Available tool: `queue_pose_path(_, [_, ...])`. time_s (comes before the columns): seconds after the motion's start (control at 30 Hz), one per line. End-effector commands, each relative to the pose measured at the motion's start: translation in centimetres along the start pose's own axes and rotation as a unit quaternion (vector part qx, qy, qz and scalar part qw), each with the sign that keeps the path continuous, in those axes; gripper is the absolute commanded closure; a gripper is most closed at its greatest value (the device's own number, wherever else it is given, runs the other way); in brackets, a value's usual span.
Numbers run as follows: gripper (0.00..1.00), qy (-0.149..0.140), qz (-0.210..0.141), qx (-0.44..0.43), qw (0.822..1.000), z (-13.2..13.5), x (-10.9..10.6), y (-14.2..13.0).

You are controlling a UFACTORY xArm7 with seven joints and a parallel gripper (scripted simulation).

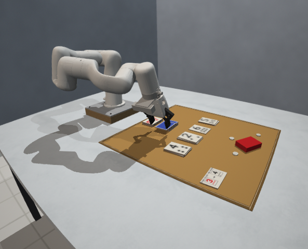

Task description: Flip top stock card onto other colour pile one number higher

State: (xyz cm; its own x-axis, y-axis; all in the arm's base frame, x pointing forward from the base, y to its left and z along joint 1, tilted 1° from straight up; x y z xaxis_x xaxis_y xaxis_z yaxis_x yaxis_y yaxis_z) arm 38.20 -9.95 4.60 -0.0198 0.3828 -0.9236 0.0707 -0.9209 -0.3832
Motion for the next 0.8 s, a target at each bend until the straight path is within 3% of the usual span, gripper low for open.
queue_pose_path(0.0, [0.13, 0.002, 0.001, -0.001, 1.0, -0.11, 0.54, 0.27])
queue_pose_path(0.77, [0.13, 0.002, 0.001, -0.001, 1.0, -0.11, 0.76, 0.36])
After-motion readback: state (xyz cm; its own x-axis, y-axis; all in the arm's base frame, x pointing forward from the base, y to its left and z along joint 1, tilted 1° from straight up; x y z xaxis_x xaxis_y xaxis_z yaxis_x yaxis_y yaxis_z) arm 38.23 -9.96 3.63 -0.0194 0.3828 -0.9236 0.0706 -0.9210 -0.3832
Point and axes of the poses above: the point where the finger pads meet when closed, its own x axis out along the fingers, its own z axis across the jaws, y = z × x, the point moved 4 cm from there along -x, back along the fingers, and after that the axes turned 2 degrees about -x, right-handed, at the moved point
